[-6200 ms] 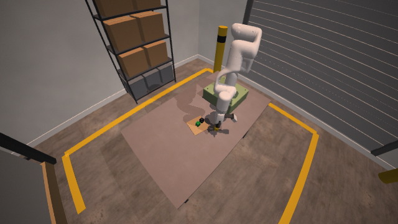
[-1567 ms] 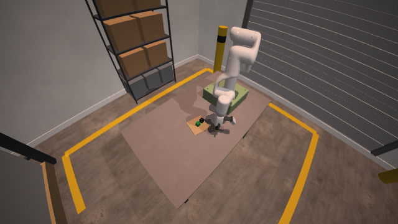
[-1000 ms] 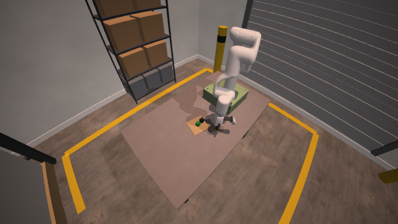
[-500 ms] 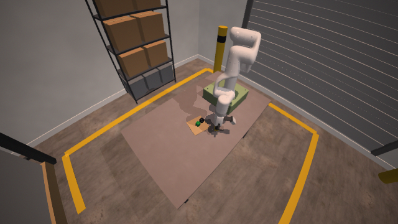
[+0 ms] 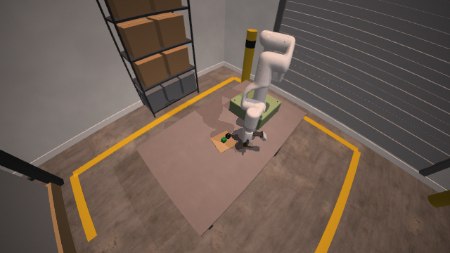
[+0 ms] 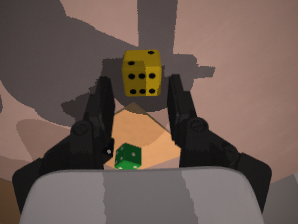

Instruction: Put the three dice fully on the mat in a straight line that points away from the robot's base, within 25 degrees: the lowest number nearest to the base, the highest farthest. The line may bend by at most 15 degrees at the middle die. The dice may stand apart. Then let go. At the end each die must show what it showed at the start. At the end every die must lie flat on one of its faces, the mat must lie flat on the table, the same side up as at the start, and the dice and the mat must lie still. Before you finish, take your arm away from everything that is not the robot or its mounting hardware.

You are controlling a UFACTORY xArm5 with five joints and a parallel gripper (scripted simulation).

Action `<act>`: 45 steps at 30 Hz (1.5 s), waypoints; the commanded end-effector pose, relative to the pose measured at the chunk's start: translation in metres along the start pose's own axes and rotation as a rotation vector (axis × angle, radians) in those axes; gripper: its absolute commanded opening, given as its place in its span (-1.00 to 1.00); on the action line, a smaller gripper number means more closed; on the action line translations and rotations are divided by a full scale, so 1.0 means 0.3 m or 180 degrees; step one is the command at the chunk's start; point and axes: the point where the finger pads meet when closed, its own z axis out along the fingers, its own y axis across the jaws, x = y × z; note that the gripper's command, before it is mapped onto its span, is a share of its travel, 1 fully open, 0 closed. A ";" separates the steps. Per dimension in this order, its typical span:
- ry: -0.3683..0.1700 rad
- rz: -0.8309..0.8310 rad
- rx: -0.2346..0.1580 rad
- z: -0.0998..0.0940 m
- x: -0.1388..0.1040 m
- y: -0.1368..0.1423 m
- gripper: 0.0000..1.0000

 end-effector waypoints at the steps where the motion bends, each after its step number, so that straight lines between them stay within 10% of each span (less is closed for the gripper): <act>1: -0.0002 0.0000 -0.0009 -0.003 -0.001 0.004 -0.05; 45: -0.0002 0.0000 -0.0009 0.022 -0.001 0.003 -0.05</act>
